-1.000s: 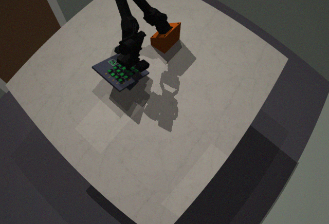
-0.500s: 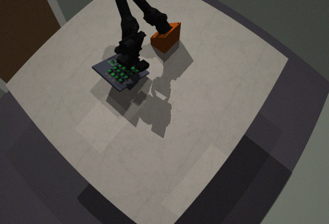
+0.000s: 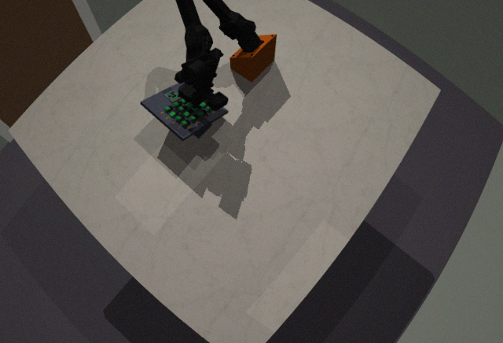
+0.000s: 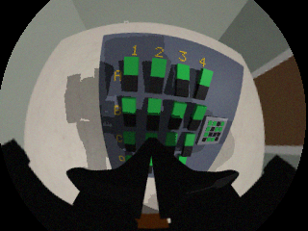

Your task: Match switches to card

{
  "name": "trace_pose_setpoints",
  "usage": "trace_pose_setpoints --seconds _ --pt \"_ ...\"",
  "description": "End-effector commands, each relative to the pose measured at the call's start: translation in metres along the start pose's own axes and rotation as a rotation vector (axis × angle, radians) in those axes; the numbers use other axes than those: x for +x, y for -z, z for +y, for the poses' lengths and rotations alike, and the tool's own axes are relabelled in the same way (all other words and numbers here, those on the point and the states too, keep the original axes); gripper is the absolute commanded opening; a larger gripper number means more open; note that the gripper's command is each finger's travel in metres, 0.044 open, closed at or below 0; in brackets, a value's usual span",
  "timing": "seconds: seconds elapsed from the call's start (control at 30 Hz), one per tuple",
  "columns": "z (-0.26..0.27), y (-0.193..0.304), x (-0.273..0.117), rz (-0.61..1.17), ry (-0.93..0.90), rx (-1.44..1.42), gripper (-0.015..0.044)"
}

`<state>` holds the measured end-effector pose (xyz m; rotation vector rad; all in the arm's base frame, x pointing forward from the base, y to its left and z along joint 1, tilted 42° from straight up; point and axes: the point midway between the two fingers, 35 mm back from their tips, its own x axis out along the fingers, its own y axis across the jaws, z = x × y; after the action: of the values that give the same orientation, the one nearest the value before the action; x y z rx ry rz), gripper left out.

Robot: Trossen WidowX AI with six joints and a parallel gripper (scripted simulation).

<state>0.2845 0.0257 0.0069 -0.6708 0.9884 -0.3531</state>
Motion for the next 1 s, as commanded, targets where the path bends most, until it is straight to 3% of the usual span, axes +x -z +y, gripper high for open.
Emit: trace_pose_setpoints --seconds 0.0,0.67,0.87,0.97 --pt "0.001 0.0 0.001 0.001 -0.003 -0.004 0.0" --pt "0.001 0.0 0.004 0.0 -0.003 -0.004 0.0" --pt "0.002 0.002 -0.053 -0.019 -0.006 -0.004 0.0" --pt "0.001 0.003 -0.062 -0.024 -0.006 -0.004 0.0"
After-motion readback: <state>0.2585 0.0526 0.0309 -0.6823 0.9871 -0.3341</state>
